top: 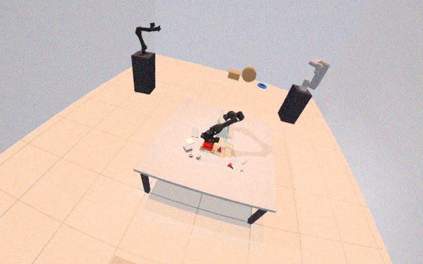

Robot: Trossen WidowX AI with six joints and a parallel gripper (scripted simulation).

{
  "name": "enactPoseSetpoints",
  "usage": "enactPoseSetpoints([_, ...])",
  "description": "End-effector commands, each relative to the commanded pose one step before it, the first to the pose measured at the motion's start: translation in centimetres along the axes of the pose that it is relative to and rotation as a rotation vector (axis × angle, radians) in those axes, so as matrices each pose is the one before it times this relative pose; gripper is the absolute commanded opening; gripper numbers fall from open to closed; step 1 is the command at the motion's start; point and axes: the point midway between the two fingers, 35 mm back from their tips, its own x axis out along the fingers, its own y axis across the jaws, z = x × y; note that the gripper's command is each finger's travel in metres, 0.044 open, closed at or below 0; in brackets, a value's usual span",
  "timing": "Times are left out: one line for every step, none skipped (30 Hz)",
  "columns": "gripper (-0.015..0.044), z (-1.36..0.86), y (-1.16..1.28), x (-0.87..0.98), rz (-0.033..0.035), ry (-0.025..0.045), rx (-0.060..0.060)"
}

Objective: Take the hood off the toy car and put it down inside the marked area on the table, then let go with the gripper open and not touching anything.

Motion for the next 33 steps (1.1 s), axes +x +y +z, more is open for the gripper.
enactPoseSetpoints([0.0000, 0.127, 0.003, -0.553, -0.00721, -0.00388, -0.0059])
enactPoseSetpoints([0.0000, -0.001, -0.001, -0.063, -0.00001, 0.00001, 0.0000])
enactPoseSetpoints([0.0000, -0.001, -0.001, -0.063, -0.00001, 0.00001, 0.0000])
enactPoseSetpoints([0.0000, -0.001, -0.001, -0.063, -0.00001, 0.00001, 0.0000])
enactPoseSetpoints([0.0000, -0.001, -0.001, -0.063, 0.00000, 0.00001, 0.0000])
enactPoseSetpoints([0.0000, -0.002, -0.001, -0.063, 0.00000, 0.00001, 0.0000])
enactPoseSetpoints([0.0000, -0.002, 0.000, -0.064, 0.00000, 0.00001, 0.0000])
enactPoseSetpoints([0.0000, -0.002, 0.000, -0.064, 0.00000, 0.00001, 0.0000])
enactPoseSetpoints([0.0000, -0.002, 0.000, -0.064, 0.00000, 0.00001, 0.0000])
enactPoseSetpoints([0.0000, -0.002, 0.000, -0.064, 0.00000, 0.00001, 0.0000])
enactPoseSetpoints([0.0000, -0.002, 0.000, -0.064, 0.00000, 0.00001, 0.0000])
enactPoseSetpoints([0.0000, -0.002, 0.000, -0.064, 0.00001, 0.00001, 0.0000])
enactPoseSetpoints([0.0000, -0.002, 0.000, -0.064, 0.00001, 0.00001, 0.0000])
enactPoseSetpoints([0.0000, 0.005, -0.004, -0.080, -0.00009, -0.00002, 0.0000])
enactPoseSetpoints([0.0000, 0.009, -0.006, -0.145, -0.00016, -0.00003, 0.0000])
enactPoseSetpoints([0.0000, 0.012, -0.009, -0.215, -0.00023, -0.00003, 0.0000])
enactPoseSetpoints([0.0000, 0.015, -0.011, -0.292, -0.00029, -0.00004, 0.0000])
enactPoseSetpoints([0.0000, 0.015, -0.013, -0.376, -0.00033, -0.00004, 0.0000])
enactPoseSetpoints([0.0000, 0.012, -0.012, -0.407, -0.00031, -0.00003, 0.0000])
enactPoseSetpoints([0.0000, 0.007, -0.010, -0.434, -0.00028, -0.00001, 0.0000])
enactPoseSetpoints([0.0000, 0.001, -0.008, -0.454, -0.00023, 0.00001, 0.0000])
enactPoseSetpoints([0.0000, -0.005, -0.005, -0.466, -0.00017, 0.00002, 0.0000])
enactPoseSetpoints([0.0000, -0.011, -0.002, -0.473, -0.00011, 0.00004, 0.0000])
enactPoseSetpoints([0.0000, -0.017, 0.001, -0.474, -0.00004, 0.00005, 0.0000])
enactPoseSetpoints([0.0000, -0.018, 0.003, -0.372, 0.00001, 0.00005, 0.0000])
enactPoseSetpoints([0.0000, -0.013, 0.003, -0.227, 0.00003, 0.00004, 0.0000])
enactPoseSetpoints([0.0000, -0.005, 0.001, -0.076, 0.00001, 0.00001, 0.0000])
enactPoseSetpoints([0.0000, 0.000, 0.000, 0.000, 0.00000, 0.00000, 0.0000])
enactPoseSetpoints([0.0000, -0.100, -0.051, 0.998, 0.00778, 0.00247, 0.0092])
enactPoseSetpoints([0.0000, 0.028, 0.184, -0.022, -0.00067, 0.00005, 0.0001])
enactPoseSetpoints([0.0000, 0.044, 0.307, -0.037, -0.00109, 0.00007, 0.0001])
enactPoseSetpoints([0.0000, 0.049, 0.370, -0.043, -0.00126, 0.00007, 0.0001])
enactPoseSetpoints([0.0000, 0.045, 0.370, -0.042, -0.00122, 0.00005, 0.0001])
